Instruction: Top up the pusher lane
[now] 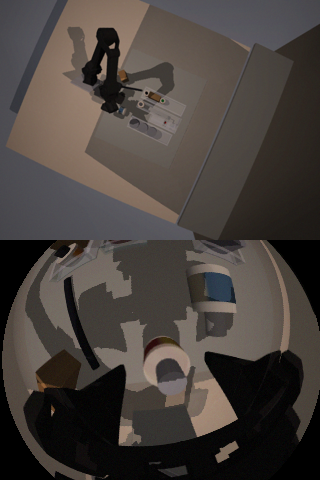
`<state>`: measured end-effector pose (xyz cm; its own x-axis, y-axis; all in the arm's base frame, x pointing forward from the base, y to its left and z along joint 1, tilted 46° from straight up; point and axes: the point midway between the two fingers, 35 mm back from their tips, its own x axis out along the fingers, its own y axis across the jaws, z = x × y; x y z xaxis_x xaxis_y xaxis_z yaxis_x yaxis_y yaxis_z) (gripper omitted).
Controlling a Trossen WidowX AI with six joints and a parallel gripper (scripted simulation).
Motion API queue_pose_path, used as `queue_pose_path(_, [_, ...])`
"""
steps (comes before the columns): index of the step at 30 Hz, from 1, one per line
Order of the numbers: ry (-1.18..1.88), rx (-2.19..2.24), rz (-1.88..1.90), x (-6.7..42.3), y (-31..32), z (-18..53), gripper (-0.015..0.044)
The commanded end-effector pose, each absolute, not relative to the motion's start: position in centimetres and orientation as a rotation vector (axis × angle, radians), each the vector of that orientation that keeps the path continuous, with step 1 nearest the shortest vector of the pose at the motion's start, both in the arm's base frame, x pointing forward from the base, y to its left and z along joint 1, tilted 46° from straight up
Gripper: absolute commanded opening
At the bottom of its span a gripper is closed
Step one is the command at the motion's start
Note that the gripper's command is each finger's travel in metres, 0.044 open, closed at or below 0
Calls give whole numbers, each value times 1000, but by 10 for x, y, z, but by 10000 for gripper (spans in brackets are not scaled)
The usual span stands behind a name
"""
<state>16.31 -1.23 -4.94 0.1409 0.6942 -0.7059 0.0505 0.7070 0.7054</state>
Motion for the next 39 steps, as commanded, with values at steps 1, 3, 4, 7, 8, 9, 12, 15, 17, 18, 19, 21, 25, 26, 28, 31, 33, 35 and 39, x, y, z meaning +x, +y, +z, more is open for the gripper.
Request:
queue_pose_path(1, [1367,687,520,163,-11,-50,335])
queue_pose_path(3, [1367,687,520,163,-11,-50,282])
queue_pose_path(4, [1367,687,520,163,-11,-50,256])
queue_pose_path(7, [1367,687,520,163,-11,-50,197])
queue_pose_path(8, [1367,687,520,163,-11,-50,190])
queue_pose_path(9, [1367,687,520,163,-11,-50,184])
queue_pose_path(12, [1367,687,520,163,-11,-50,164])
queue_pose_path(15, [1367,687,519,163,-12,-49,105])
queue_pose_path(17, [1367,685,517,164,-17,-45,52])
queue_pose_path(18, [1368,684,515,164,-22,-41,26])
queue_pose_path(19, [1368,684,514,164,-26,-38,0])
queue_pose_path(21, [1369,682,511,164,-34,-30,0])
queue_pose_path(25, [1371,681,509,161,-50,-13,0])
queue_pose_path(26, [1371,681,509,160,-54,-9,0])
queue_pose_path(28, [1371,682,510,158,-62,1,0])
queue_pose_path(31, [1370,683,513,153,-72,16,0])
queue_pose_path(33, [1370,685,516,149,-77,26,0])
queue_pose_path(35, [1369,685,517,148,-79,29,0])
queue_pose_path(39, [1372,685,511,155,-80,28,0])
